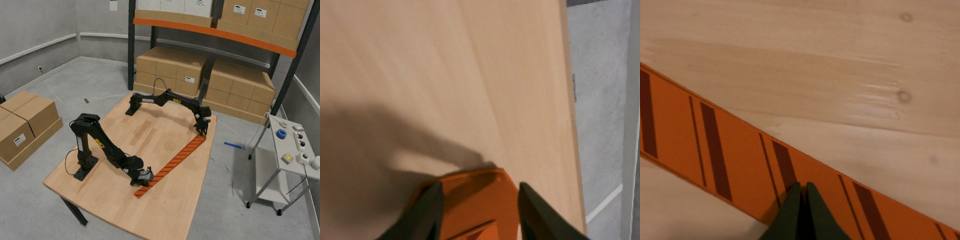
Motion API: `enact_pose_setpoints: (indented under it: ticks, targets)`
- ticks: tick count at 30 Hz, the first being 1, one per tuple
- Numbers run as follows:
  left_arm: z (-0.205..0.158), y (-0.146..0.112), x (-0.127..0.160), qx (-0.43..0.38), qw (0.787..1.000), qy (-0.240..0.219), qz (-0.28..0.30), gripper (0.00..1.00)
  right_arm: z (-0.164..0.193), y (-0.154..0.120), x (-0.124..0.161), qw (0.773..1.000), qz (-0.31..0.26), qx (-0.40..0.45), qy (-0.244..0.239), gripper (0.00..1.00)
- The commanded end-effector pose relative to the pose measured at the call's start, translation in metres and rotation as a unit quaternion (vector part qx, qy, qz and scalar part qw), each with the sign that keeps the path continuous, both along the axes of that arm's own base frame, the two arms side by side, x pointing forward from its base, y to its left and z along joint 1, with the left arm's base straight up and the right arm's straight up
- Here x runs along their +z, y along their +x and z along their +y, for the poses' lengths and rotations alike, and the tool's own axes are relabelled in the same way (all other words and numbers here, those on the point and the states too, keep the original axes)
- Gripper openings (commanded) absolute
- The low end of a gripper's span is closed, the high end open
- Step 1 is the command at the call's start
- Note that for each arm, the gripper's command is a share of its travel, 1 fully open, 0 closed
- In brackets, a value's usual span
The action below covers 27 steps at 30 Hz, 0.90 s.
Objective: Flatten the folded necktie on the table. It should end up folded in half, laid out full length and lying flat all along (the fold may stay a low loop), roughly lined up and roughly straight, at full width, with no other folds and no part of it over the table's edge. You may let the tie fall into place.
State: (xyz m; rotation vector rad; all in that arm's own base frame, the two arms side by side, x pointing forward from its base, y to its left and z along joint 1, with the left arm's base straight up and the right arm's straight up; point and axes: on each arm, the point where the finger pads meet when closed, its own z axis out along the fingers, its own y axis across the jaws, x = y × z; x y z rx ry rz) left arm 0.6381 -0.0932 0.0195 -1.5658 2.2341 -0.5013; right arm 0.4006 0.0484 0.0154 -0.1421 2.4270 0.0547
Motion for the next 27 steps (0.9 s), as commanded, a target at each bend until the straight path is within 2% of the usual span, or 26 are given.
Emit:
enact_pose_setpoints:
  ticks: [1, 18, 27]
  targets:
    - [0.006, 0.005, 0.024, -0.001, 0.987, 0.027, 0.161, 0.38, -0.003, -0.003, -0.006, 1.0, 0.006, 0.002, -0.001, 0.04]
    - [0.006, 0.005, 0.056, -0.001, 0.989, 0.025, 0.147, 0.38, -0.003, -0.003, -0.006, 1.0, 0.006, 0.002, -0.001, 0.04]
    - [0.006, 0.005, 0.059, -0.001, 0.99, 0.024, 0.14, 0.38, -0.003, -0.003, -0.006, 1.0, 0.006, 0.002, -0.001, 0.04]
